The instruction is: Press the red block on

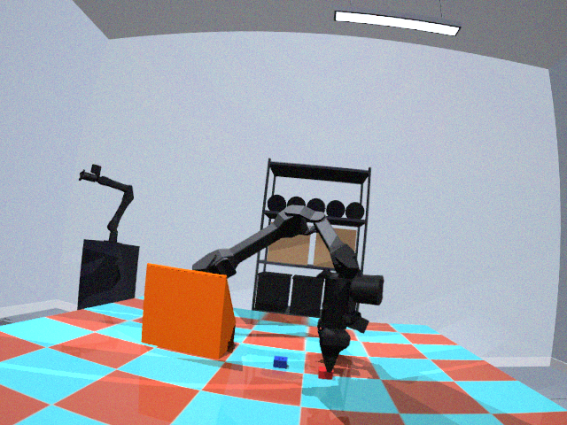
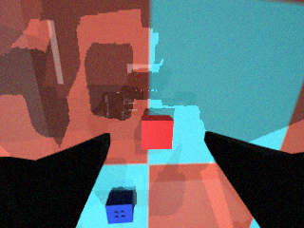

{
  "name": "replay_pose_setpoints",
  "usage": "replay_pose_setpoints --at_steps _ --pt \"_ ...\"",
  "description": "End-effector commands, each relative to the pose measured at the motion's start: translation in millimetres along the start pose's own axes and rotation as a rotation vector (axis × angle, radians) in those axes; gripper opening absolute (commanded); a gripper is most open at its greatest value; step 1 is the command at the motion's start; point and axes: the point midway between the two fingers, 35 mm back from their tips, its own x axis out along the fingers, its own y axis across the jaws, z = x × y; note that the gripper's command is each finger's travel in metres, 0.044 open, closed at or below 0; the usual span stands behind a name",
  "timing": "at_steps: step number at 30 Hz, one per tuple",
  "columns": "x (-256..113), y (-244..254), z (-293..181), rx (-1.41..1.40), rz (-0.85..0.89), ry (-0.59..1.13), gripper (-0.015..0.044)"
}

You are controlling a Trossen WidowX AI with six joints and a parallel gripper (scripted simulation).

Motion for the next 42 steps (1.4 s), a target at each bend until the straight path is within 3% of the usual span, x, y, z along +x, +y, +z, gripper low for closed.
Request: replay_pose_setpoints --at_steps 1,11,22,30,34,42 --pt "9 0 -3 0.010 0.008 0.008 0.0440" --pt "22 1 -3 0.010 0.009 0.008 0.0440" --pt "22 1 -3 0.010 0.009 0.008 0.0151" --pt "22 1 -3 0.010 0.009 0.008 0.0098" --pt "16 0 -2 0.010 0.008 0.008 0.0000" --pt "-21 0 0 0.010 0.003 0.007 0.0000"
